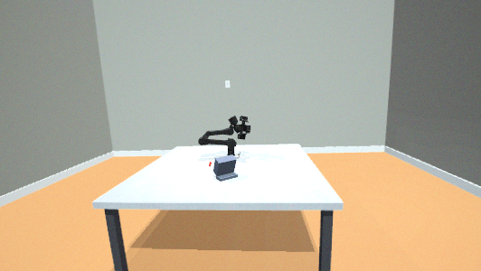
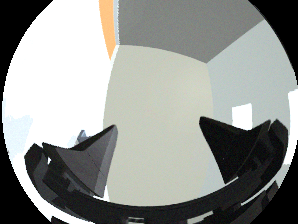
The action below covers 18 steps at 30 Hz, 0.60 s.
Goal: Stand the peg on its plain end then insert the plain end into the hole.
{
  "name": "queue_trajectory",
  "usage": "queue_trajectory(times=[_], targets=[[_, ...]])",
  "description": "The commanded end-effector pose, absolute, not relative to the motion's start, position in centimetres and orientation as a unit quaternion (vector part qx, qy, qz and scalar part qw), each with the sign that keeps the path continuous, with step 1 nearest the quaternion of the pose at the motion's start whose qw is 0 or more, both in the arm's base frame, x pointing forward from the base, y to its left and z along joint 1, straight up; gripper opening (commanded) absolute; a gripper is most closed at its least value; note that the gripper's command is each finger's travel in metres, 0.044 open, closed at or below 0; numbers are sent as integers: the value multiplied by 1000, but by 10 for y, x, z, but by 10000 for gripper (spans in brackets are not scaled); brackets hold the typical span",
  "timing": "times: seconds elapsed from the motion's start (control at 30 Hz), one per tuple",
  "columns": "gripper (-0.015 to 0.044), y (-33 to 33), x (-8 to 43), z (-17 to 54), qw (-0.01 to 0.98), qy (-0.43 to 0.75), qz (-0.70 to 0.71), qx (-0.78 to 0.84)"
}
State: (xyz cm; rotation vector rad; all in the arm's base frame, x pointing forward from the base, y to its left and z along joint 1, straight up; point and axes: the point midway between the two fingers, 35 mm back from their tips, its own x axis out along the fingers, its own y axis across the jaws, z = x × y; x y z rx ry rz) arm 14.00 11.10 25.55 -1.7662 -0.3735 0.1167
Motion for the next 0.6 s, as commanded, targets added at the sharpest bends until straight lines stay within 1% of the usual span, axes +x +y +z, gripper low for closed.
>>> queue_trajectory(times=[0.0,0.57], targets=[[440,112,146,260,614,-152,45,-773],[440,111,178,266,598,-84,35,-796]])
